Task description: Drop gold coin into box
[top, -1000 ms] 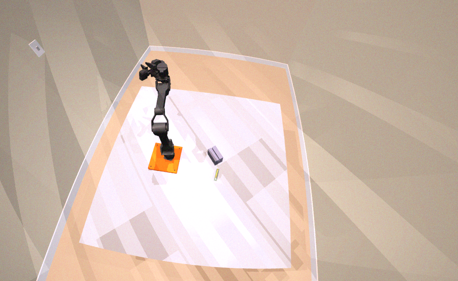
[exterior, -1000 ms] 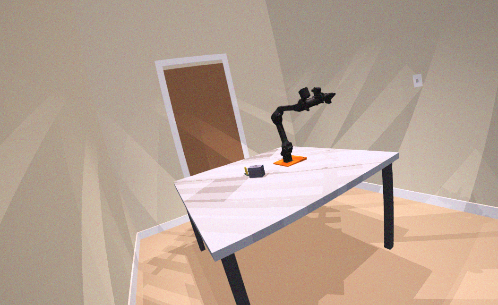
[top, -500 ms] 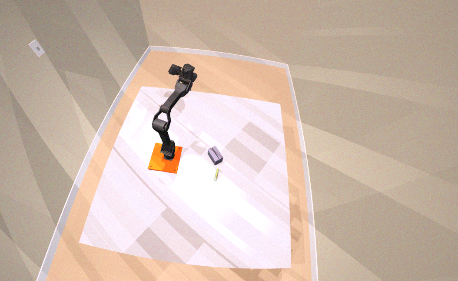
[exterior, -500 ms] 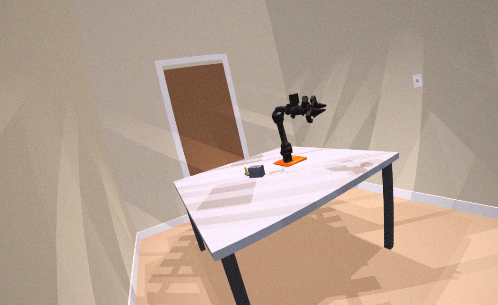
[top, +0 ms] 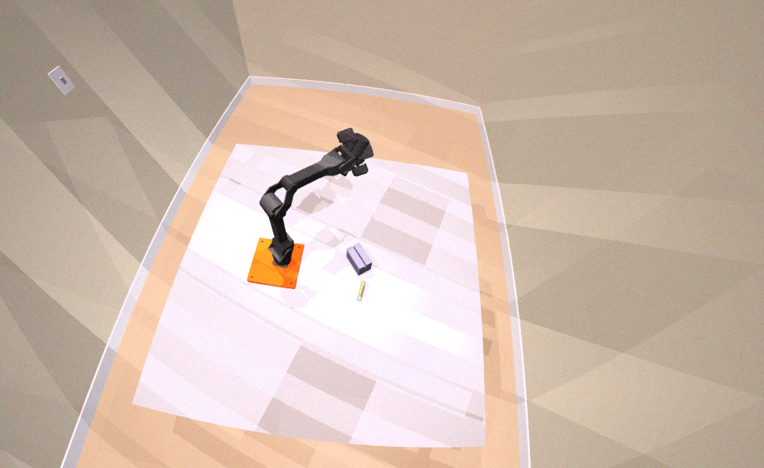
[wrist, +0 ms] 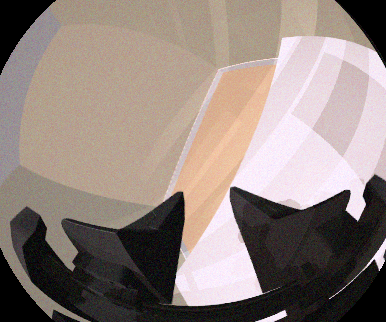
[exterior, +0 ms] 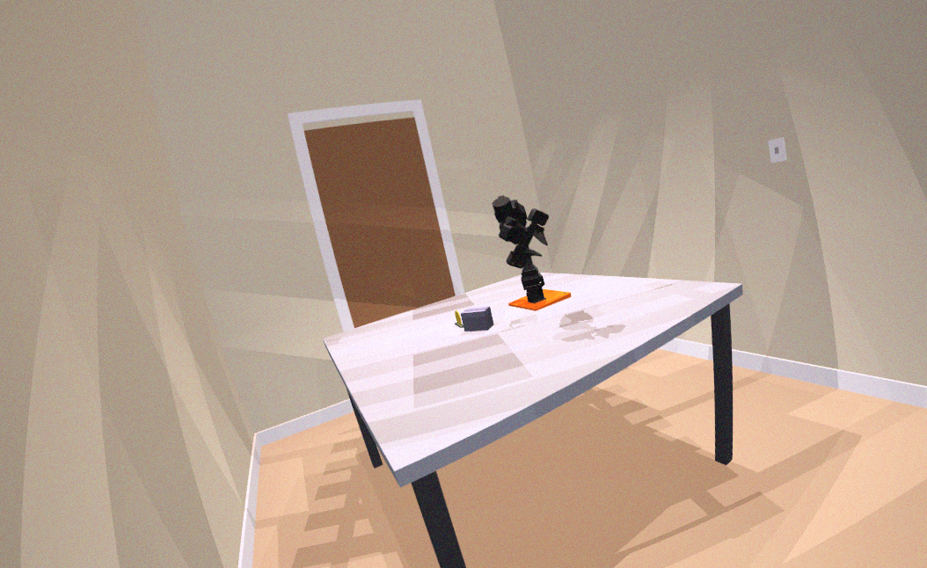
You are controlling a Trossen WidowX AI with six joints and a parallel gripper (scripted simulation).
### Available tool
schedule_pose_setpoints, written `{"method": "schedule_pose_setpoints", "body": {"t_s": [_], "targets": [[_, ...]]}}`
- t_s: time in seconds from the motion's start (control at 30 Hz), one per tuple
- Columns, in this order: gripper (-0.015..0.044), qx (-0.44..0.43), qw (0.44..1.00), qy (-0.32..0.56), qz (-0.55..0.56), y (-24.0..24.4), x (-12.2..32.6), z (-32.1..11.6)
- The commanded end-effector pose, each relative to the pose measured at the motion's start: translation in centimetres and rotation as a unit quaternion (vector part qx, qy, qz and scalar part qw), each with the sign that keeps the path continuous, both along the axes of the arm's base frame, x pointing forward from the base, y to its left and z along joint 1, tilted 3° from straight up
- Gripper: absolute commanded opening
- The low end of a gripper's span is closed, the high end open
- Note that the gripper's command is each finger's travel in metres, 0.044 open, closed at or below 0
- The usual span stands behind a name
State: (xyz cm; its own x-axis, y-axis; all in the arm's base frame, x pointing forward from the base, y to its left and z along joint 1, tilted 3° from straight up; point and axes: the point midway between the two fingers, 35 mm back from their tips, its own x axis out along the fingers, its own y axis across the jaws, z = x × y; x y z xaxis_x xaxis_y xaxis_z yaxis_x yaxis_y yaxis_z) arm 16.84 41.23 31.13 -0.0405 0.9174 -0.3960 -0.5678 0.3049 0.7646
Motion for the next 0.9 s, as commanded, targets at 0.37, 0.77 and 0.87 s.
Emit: {"method": "schedule_pose_setpoints", "body": {"t_s": [0.37, 0.77, 0.87], "targets": [[0.0161, -0.168, 0.861, 0.231, -0.420, -17.6, 18.0, -7.9], [0.0161, -0.230, 0.573, 0.401, -0.677, -37.3, 20.2, -12.4], [0.0161, -0.237, 0.480, 0.438, -0.722, -42.1, 18.9, -13.1]]}}
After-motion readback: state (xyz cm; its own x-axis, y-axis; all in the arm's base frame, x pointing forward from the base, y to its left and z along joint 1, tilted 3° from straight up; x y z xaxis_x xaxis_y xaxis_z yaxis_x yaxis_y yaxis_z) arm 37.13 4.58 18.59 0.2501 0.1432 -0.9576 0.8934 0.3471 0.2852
